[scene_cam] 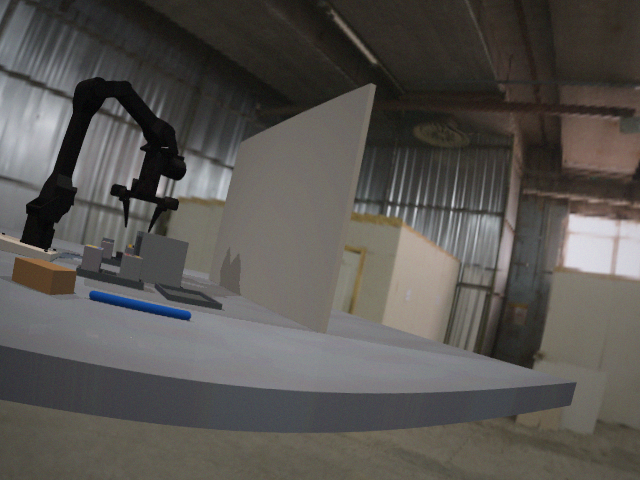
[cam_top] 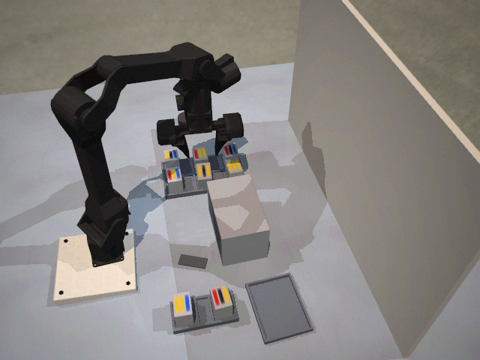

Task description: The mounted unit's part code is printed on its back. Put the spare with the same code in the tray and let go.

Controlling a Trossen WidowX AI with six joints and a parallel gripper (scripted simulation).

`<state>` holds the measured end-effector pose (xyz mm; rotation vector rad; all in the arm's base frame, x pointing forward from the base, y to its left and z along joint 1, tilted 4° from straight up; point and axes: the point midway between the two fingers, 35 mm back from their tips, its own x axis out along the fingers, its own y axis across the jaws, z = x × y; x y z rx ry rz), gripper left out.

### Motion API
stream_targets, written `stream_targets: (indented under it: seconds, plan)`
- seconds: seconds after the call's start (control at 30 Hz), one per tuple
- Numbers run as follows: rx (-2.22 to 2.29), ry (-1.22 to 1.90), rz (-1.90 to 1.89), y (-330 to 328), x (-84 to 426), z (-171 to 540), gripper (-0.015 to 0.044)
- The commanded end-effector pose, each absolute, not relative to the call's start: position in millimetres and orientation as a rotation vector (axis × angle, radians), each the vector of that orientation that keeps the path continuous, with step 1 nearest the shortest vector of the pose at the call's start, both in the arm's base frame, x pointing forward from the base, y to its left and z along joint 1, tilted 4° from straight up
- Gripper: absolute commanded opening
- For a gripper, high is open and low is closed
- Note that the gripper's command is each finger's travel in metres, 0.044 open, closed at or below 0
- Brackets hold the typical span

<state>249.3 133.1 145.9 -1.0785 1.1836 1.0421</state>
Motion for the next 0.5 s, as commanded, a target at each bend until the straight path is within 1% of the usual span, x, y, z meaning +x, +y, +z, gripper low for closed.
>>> stream_targets:
  seconds: [0.0,0.47]
  plan:
    - [-1.085,1.189,1.046,132,249,141,0.0300]
    - [-1.085,1.189,1.046,134,253,119,0.0300]
